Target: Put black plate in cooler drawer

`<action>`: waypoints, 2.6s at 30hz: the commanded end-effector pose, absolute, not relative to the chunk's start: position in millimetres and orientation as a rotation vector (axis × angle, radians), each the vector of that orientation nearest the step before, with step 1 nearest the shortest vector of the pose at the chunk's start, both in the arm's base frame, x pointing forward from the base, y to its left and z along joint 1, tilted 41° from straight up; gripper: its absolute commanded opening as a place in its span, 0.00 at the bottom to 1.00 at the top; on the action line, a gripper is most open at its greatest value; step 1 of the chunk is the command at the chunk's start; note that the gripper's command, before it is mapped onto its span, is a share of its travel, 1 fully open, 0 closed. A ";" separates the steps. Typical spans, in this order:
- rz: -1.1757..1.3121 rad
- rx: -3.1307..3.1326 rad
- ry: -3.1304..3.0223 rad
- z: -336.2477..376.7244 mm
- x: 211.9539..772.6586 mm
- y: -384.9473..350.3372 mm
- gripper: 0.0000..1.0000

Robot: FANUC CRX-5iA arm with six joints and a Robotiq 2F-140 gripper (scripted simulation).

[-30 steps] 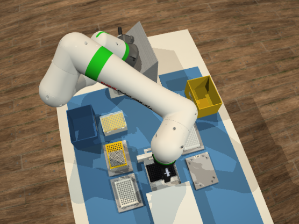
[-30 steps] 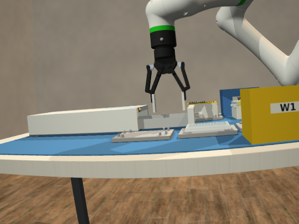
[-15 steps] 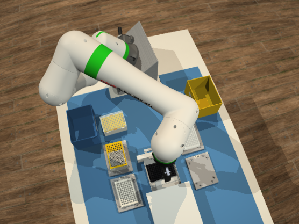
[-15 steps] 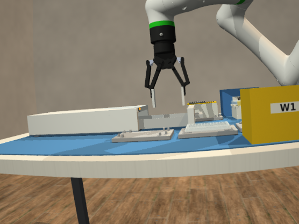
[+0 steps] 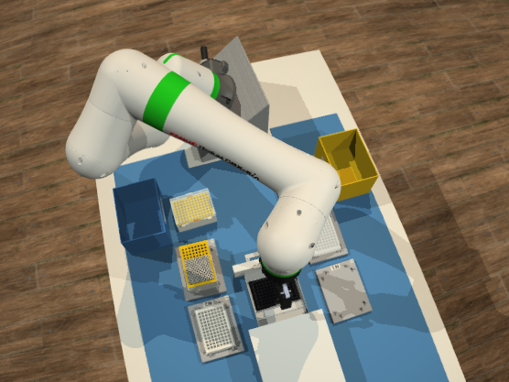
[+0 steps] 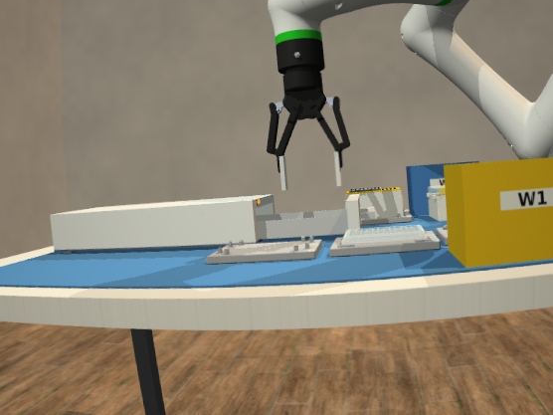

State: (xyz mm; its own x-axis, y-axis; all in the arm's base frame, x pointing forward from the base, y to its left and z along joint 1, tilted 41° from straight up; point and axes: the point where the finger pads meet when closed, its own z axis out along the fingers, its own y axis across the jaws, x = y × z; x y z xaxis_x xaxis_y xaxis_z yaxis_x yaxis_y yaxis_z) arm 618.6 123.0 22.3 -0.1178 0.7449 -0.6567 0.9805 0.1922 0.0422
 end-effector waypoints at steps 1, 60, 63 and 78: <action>-0.555 1.607 1.922 25.2 618.1 125.6 0.66; -0.555 1.607 1.922 59.2 610.9 154.4 0.66; -0.555 1.607 1.922 59.2 610.9 154.4 0.66; -0.555 1.607 1.922 58.4 607.9 153.3 0.66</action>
State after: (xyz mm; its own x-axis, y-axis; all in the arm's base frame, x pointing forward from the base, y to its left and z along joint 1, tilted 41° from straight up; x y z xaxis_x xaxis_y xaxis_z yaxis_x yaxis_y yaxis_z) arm 610.8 154.2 59.1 -0.1177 0.7449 -0.6567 0.9805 0.1922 0.0422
